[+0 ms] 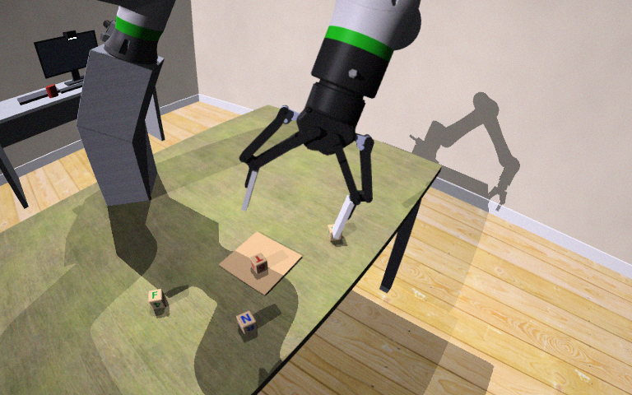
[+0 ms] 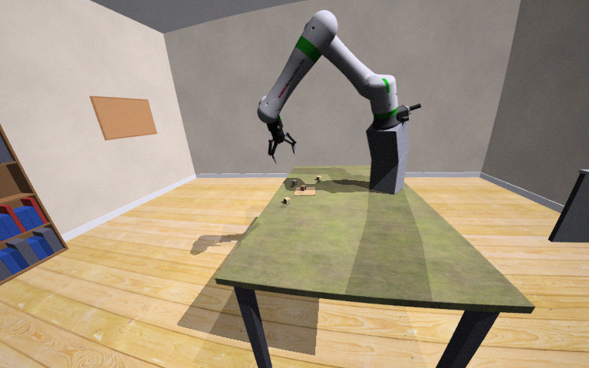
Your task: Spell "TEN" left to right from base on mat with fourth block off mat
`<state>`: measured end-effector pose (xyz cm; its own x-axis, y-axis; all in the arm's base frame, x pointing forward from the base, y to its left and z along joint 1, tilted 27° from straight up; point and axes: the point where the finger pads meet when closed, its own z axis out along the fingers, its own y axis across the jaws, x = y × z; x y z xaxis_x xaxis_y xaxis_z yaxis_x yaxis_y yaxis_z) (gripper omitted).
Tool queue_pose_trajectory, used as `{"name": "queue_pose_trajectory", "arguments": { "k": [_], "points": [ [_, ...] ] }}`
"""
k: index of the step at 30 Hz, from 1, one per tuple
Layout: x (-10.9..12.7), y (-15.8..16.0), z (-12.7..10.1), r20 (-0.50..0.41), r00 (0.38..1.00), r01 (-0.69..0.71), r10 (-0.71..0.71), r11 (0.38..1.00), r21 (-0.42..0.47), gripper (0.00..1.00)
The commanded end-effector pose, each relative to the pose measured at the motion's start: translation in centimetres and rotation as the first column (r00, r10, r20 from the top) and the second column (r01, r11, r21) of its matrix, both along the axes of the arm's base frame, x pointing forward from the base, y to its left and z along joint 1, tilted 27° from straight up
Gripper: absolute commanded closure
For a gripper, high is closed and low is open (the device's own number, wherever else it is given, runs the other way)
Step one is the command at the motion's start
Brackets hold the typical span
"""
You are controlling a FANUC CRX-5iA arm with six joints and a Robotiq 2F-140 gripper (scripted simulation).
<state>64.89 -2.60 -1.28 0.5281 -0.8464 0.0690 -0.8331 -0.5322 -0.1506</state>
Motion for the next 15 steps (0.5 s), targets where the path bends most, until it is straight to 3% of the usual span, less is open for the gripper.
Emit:
{"name": "queue_pose_trajectory", "arguments": {
  "k": [1,7,9,11,15],
  "points": [
    [1.2,-0.7,-3.9,0.03,0.99,0.135,-0.135,0.991,0.016,0.0],
    [1.8,-1.5,-8.2,0.047,0.958,0.281,-0.283,0.958,0.054,0.0],
    [1.8,-1.5,-8.2,0.047,0.958,0.281,-0.283,0.958,0.054,0.0],
    [1.9,-2.0,-10.8,0.054,0.927,0.366,-0.371,0.927,0.08,0.0],
    [2.0,-2.5,-13.0,0.057,0.894,0.437,-0.444,0.893,0.105,0.0]
  ]
}}
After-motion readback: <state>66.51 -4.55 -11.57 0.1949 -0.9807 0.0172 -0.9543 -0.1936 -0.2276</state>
